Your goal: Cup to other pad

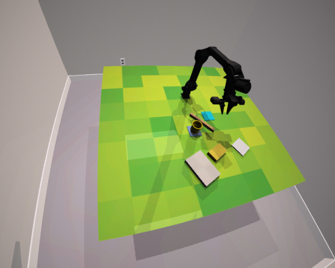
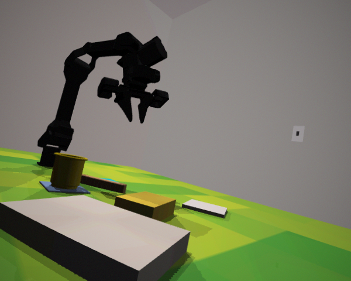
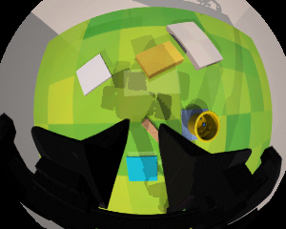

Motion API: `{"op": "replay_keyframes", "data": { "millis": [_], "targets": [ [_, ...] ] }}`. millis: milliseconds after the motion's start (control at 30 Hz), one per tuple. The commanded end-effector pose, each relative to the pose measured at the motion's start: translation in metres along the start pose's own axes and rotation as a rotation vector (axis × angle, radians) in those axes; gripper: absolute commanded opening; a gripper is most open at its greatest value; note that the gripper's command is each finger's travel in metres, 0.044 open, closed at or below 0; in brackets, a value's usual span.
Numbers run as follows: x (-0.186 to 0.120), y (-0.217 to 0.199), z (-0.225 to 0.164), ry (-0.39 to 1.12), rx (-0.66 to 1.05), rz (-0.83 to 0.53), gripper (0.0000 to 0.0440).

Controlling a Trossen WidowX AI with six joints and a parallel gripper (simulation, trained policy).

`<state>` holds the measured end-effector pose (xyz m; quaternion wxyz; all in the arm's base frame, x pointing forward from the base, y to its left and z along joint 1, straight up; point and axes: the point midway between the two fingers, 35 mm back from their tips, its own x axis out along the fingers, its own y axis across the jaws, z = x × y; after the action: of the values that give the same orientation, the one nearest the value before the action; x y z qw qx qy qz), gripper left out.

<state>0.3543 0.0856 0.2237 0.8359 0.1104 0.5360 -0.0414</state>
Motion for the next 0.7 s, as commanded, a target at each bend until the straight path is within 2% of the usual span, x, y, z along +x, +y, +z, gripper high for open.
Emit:
{"op": "replay_keyframes", "data": {
  "millis": [0, 667],
  "targets": [
    [0.009, -0.007, -0.001, 0.060, -0.015, -0.044, 0.0130],
    [0.039, -0.056, -0.012, 0.316, -0.102, -0.190, 0.0121]
  ]
}}
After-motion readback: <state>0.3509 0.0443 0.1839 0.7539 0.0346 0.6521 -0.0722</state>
